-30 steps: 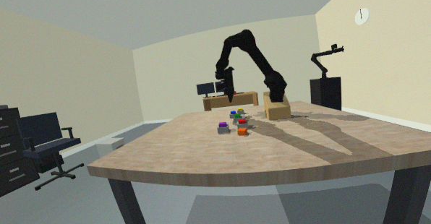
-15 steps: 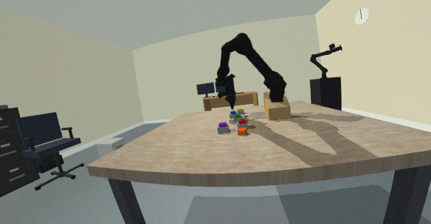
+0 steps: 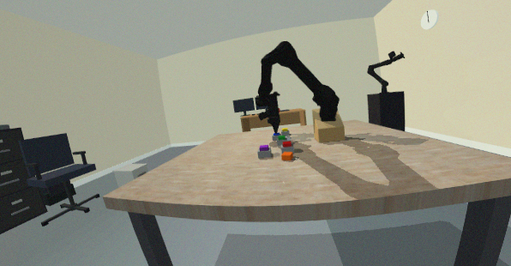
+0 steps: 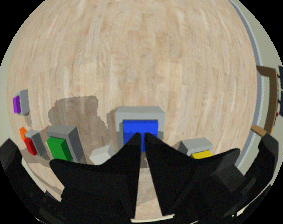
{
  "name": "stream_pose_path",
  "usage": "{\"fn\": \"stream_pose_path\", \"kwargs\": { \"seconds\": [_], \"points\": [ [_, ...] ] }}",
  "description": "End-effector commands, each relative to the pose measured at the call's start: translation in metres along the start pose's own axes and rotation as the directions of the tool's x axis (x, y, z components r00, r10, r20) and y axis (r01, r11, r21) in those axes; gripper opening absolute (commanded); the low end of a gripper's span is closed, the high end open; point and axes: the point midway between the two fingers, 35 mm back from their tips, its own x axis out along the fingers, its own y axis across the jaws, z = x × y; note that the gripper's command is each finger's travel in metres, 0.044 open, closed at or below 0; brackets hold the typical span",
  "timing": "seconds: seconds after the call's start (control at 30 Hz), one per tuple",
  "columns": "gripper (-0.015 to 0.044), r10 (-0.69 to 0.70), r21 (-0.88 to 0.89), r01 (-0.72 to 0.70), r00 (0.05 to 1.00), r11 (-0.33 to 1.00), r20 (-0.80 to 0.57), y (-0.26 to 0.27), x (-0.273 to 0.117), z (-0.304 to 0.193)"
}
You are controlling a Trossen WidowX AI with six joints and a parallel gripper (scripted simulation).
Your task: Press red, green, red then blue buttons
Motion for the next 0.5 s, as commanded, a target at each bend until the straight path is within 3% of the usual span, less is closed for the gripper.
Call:
{"fn": "stream_pose_path", "kwargs": {
  "seconds": [0.0, 0.47],
  "points": [
    [0.0020, 0.008, 0.007, -0.008, 1.000, 1.000, -0.002, 0.0015, 0.0023, -0.0021],
    [0.0020, 0.001, 0.001, -0.001, 1.000, 1.000, 0.000, 0.0000, -0.0016, -0.0003]
  ]
}}
